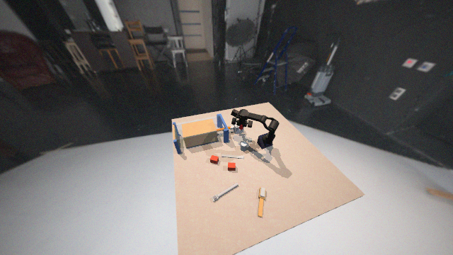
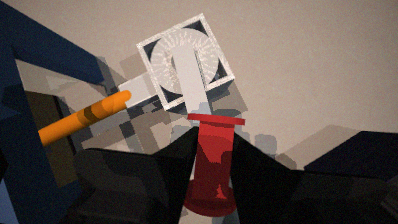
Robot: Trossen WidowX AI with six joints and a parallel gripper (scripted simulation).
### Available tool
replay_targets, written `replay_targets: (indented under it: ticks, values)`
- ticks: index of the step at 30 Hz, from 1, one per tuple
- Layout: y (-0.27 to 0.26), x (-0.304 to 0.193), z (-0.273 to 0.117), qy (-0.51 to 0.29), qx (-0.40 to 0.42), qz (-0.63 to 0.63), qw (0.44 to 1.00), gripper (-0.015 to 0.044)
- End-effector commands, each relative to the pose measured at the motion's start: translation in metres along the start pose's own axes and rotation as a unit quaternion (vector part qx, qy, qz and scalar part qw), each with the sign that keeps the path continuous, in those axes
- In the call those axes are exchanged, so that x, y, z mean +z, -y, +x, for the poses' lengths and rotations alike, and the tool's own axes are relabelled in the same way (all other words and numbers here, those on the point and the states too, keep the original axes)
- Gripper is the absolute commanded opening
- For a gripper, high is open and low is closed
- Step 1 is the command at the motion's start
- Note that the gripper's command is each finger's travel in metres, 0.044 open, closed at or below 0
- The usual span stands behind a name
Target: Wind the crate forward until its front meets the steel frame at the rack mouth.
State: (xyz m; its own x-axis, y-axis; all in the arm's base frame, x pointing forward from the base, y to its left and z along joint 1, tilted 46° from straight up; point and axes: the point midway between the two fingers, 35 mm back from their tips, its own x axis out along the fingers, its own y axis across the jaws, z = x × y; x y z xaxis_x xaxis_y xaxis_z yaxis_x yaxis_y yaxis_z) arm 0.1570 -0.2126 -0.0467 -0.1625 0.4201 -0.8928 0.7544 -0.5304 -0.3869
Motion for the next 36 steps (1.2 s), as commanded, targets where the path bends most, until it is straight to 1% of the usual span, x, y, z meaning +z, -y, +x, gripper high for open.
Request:
replay_targets:
  ticks: [1, 36]
  values:
    - [0.018, 0.009, 0.006, 0.005, -0.023, 0.01, 1.0, 0.0]
    - [0.047, 0.039, 0.018, 0.005, -0.024, 0.01, 1.0, 0.0]
